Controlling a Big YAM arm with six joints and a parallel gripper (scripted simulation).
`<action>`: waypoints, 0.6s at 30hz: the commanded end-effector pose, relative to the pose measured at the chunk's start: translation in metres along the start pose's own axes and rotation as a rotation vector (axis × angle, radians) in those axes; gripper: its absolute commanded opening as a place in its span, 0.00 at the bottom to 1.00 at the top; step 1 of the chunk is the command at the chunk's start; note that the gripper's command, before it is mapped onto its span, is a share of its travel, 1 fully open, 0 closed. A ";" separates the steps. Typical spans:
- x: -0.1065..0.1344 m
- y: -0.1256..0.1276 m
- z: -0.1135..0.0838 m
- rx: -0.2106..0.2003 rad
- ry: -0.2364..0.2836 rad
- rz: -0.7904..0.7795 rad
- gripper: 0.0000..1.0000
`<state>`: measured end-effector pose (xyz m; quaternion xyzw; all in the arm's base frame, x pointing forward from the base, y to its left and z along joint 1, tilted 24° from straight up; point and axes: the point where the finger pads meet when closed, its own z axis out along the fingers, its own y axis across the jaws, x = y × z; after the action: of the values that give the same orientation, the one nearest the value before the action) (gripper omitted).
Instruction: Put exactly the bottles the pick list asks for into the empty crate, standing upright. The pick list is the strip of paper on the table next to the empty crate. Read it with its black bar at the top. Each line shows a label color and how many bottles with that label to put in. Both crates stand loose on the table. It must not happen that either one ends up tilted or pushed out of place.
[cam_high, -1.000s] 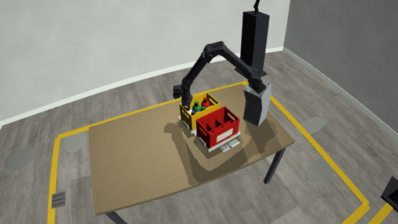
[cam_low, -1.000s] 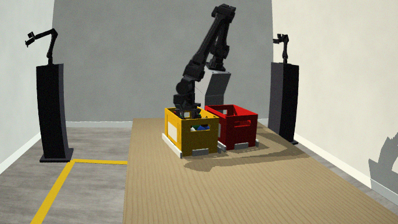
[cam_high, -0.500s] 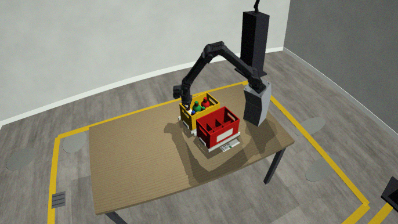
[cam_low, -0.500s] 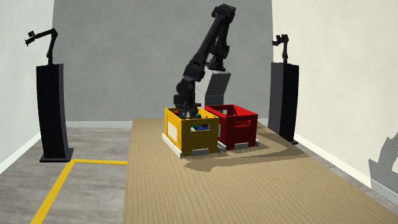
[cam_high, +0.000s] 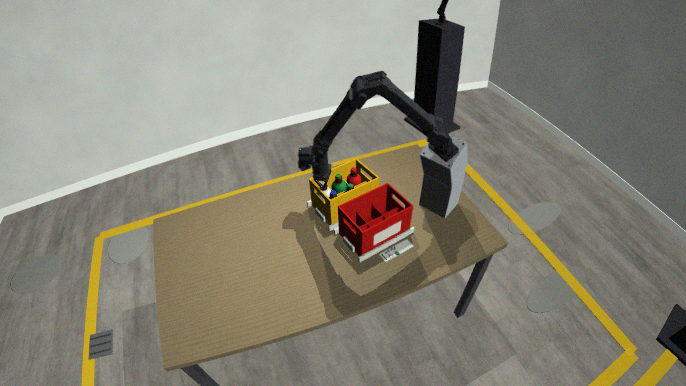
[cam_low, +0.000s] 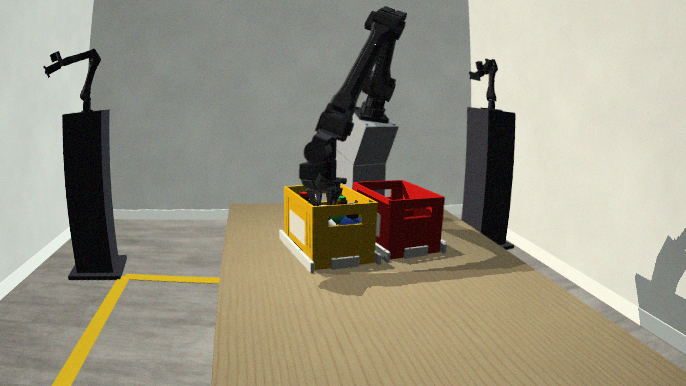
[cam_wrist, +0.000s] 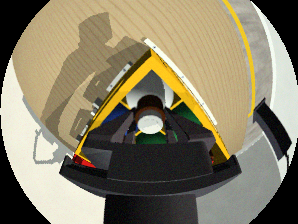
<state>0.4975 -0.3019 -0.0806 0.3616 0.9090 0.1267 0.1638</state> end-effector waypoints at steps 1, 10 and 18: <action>-0.017 0.003 -0.004 -0.004 -0.024 -0.014 0.00; -0.017 0.001 -0.005 -0.003 -0.023 -0.010 0.00; -0.023 -0.001 -0.028 -0.004 -0.045 -0.009 0.00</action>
<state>0.4971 -0.3016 -0.0807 0.3595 0.9100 0.1266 0.1630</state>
